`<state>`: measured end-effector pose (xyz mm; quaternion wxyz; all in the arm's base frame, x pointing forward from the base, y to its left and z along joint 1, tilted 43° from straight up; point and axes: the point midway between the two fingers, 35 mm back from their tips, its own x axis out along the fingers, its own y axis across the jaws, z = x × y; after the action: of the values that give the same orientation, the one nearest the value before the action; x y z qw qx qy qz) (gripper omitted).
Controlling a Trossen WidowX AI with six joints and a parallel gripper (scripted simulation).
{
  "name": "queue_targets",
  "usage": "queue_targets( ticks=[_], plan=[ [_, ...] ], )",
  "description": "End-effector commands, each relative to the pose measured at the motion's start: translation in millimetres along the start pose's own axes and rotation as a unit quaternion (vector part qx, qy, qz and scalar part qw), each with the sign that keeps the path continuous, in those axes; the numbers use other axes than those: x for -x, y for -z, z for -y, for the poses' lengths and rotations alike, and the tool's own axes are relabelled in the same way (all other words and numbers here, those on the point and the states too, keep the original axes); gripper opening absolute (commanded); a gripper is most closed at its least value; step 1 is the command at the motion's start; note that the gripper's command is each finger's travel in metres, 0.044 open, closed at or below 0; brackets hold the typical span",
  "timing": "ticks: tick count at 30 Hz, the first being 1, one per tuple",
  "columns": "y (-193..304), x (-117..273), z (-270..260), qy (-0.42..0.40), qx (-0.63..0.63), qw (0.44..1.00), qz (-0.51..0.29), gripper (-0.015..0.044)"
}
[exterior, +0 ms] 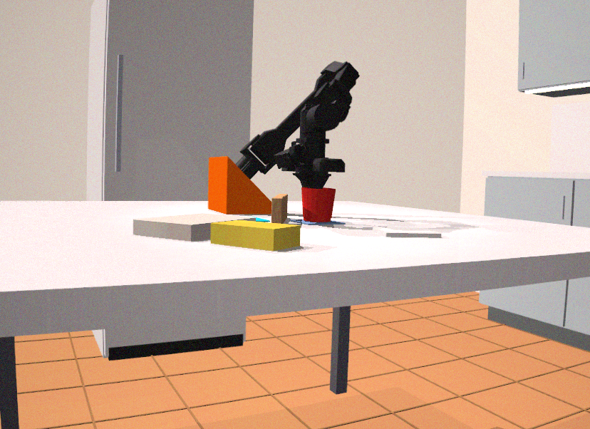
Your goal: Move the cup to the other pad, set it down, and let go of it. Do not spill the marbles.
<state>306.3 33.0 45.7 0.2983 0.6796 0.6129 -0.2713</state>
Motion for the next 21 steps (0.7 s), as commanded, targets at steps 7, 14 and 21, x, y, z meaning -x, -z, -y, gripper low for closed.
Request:
queue_targets(
  ticks=[7,14,21],
  plan=[
    [-0.4,10.9,-1.4,0.001,0.001,1.0,0.001,0.0],
    [-1.7,34.8,-3.2,0.002,0.0,1.0,0.002,0.0],
    [-2.5,57.1,-4.1,0.002,-0.001,1.0,0.001,0.0]
  ],
)
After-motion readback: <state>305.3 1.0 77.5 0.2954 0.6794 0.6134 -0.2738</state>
